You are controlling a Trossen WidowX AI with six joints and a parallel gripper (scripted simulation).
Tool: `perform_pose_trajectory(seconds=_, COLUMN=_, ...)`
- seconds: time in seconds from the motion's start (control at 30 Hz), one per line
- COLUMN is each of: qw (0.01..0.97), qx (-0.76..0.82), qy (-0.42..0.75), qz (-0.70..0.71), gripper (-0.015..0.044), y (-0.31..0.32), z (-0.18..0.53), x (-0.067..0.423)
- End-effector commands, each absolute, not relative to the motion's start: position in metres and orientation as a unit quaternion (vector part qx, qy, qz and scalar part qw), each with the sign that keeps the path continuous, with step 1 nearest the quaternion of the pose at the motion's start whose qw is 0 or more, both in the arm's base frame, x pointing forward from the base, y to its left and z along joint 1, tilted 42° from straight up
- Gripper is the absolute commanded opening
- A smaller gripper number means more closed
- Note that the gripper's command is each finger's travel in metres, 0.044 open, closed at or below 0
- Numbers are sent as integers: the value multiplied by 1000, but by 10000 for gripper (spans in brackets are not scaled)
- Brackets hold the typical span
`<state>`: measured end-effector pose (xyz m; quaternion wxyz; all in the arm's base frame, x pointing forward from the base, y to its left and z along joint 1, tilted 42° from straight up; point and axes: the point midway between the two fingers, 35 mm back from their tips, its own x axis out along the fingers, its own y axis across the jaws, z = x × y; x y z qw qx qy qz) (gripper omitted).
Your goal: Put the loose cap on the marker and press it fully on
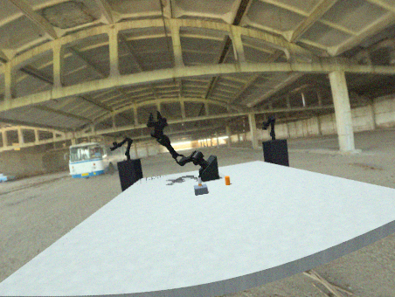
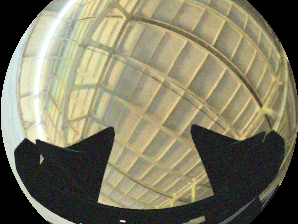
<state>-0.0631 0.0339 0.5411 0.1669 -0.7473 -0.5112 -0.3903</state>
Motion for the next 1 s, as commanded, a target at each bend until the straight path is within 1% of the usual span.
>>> perform_pose_trajectory(seconds=0.0, qw=172, qx=-748, qy=-513, qz=-384, gripper=374, y=35, z=541, x=-60)
perform_pose_trajectory(seconds=0.07, qw=210, qx=-755, qy=-527, qz=-330, gripper=321, y=47, z=540, x=-40)
perform_pose_trajectory(seconds=0.17, qw=297, qx=-759, qy=-542, qz=-204, gripper=250, y=74, z=533, x=6)
perform_pose_trajectory(seconds=0.27, qw=380, qx=-752, qy=-534, qz=-79, gripper=250, y=101, z=519, x=49)
perform_pose_trajectory(seconds=0.4, qw=478, qx=-727, qy=-488, qz=78, gripper=250, y=138, z=489, x=101)
perform_pose_trajectory(seconds=0.63, qw=613, qx=-652, qy=-327, qz=304, gripper=250, y=196, z=413, x=172)
perform_pose_trajectory(seconds=0.8, qw=682, qx=-592, qy=-191, qz=384, gripper=250, y=219, z=359, x=204)
perform_pose_trajectory(seconds=0.97, qw=735, qx=-523, qy=-41, qz=429, gripper=250, y=233, z=307, x=226)
